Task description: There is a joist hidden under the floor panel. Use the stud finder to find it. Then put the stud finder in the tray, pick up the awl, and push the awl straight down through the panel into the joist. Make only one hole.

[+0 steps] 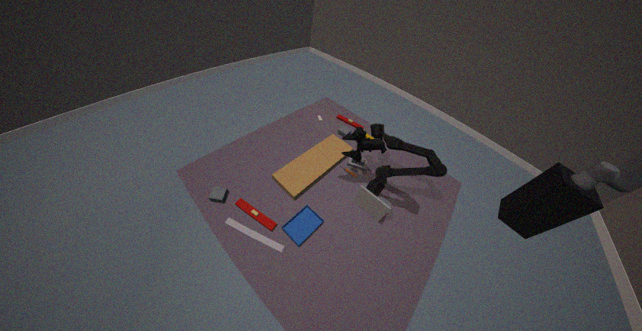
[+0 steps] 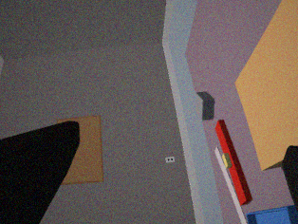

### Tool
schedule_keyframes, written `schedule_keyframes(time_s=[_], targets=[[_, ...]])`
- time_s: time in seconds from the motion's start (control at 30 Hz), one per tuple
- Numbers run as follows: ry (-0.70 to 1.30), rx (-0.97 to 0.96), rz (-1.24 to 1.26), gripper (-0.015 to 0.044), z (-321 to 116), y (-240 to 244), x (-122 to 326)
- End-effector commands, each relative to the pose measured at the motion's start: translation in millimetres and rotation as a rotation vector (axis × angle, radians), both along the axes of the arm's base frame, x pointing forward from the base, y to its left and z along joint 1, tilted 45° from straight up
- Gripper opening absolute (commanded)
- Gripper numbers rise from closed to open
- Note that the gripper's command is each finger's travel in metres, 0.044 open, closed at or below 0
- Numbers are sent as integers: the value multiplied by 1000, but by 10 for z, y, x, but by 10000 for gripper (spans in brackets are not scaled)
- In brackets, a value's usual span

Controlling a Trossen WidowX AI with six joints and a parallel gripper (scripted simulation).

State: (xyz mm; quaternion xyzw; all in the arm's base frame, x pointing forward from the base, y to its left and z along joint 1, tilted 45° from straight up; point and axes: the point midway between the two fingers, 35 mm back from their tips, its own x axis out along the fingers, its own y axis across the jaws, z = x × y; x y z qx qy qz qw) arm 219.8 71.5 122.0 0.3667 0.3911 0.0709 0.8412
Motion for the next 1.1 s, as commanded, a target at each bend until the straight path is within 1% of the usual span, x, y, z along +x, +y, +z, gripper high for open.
schedule_keyframes(time_s=[0.0,0.3,0.47,0.63,0.7,1.07], targets=[[-6,-742,121,440,-56,-833,166],[149,-1172,315,440,-30,-1367,96],[284,-1376,471,440,14,-1653,10],[449,-1540,663,440,81,-1924,-104],[480,-1564,701,440,95,-1969,-125],[480,-1564,701,440,95,-1969,-125]])
